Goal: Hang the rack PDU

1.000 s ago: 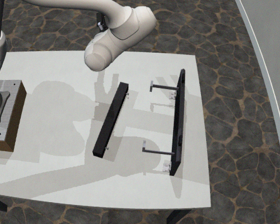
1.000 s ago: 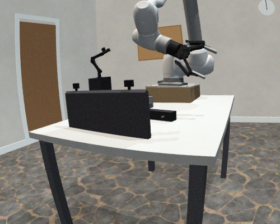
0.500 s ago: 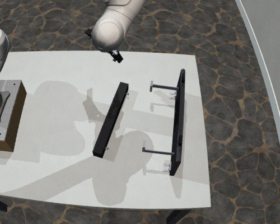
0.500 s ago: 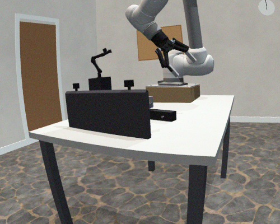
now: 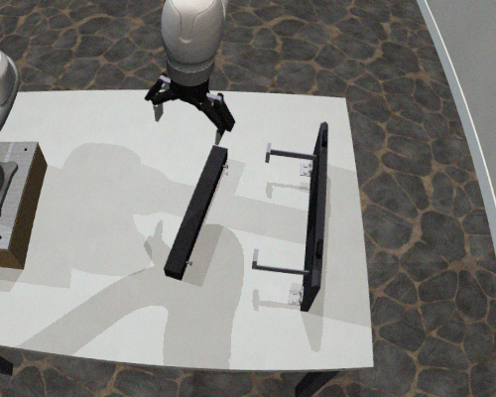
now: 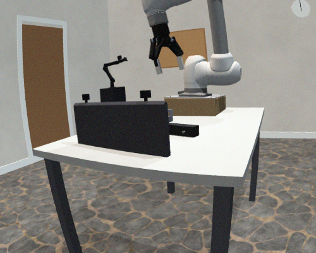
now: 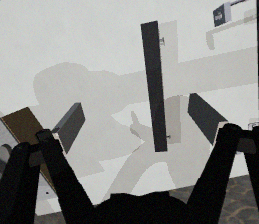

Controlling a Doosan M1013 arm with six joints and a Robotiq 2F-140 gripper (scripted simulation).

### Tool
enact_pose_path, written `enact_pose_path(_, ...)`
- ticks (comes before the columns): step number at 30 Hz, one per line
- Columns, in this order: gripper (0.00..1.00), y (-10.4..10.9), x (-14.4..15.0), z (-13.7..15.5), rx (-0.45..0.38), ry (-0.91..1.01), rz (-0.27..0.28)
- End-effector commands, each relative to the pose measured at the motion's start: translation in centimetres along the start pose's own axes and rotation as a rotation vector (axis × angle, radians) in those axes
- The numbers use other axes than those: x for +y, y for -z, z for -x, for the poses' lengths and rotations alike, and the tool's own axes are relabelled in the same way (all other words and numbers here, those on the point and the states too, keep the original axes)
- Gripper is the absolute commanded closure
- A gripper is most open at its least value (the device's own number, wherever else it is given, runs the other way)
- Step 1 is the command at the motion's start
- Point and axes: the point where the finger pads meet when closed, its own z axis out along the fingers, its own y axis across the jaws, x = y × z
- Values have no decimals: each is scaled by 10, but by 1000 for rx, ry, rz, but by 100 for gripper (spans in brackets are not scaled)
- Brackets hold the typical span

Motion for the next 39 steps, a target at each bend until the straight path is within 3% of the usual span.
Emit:
enact_pose_path(1,0,27,25,36,-105,62,82)
enact_pose_path(10,0,37,33,47,-137,79,106)
enact_pose_path(11,45,37,33,47,-137,79,106)
enact_pose_path(39,45,37,33,47,-137,79,106)
